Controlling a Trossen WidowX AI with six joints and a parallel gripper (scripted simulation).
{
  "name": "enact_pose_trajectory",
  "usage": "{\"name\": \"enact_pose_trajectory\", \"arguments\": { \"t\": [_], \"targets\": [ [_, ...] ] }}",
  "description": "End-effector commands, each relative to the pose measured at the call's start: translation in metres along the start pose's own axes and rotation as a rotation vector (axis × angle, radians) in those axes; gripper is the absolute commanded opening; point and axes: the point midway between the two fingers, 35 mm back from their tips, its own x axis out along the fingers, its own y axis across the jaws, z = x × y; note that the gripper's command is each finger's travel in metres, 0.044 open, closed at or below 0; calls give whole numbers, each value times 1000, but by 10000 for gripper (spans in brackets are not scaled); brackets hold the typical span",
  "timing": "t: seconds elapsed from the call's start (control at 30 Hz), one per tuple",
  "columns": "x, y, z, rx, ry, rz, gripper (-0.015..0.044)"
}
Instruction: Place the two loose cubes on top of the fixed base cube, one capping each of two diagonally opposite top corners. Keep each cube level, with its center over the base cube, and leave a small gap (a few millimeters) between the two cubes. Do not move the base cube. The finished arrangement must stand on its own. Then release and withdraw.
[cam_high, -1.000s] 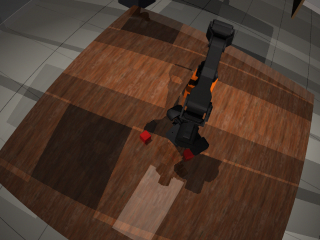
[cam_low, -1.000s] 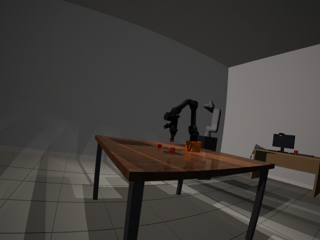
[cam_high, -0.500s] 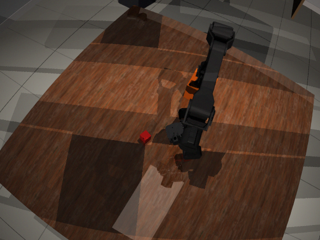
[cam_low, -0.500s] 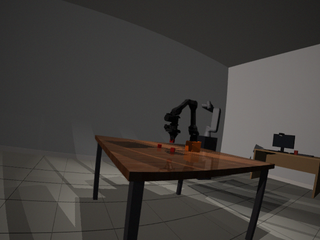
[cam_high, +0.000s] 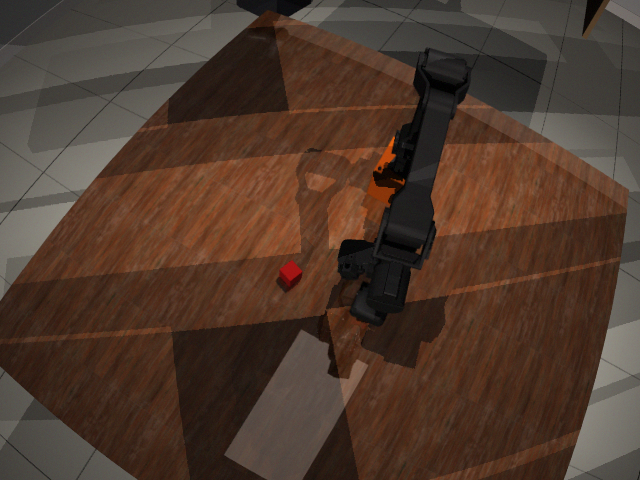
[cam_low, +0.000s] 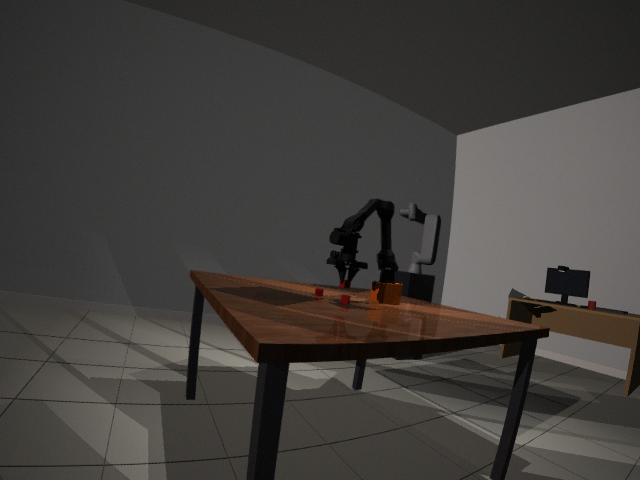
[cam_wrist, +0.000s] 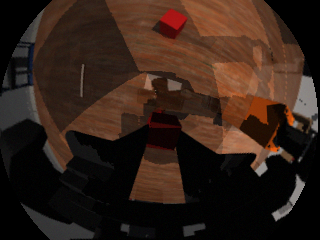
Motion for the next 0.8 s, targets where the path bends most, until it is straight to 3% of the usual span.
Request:
{"name": "enact_pose_trajectory", "arguments": {
  "t": [0.0,0.4,0.77],
  "targets": [
    [3,1,-2,73,-4,-3,105],
    [3,1,-2,73,-4,-3,105],
    [29,1,0,86,-4,-3,105]
  ]
}}
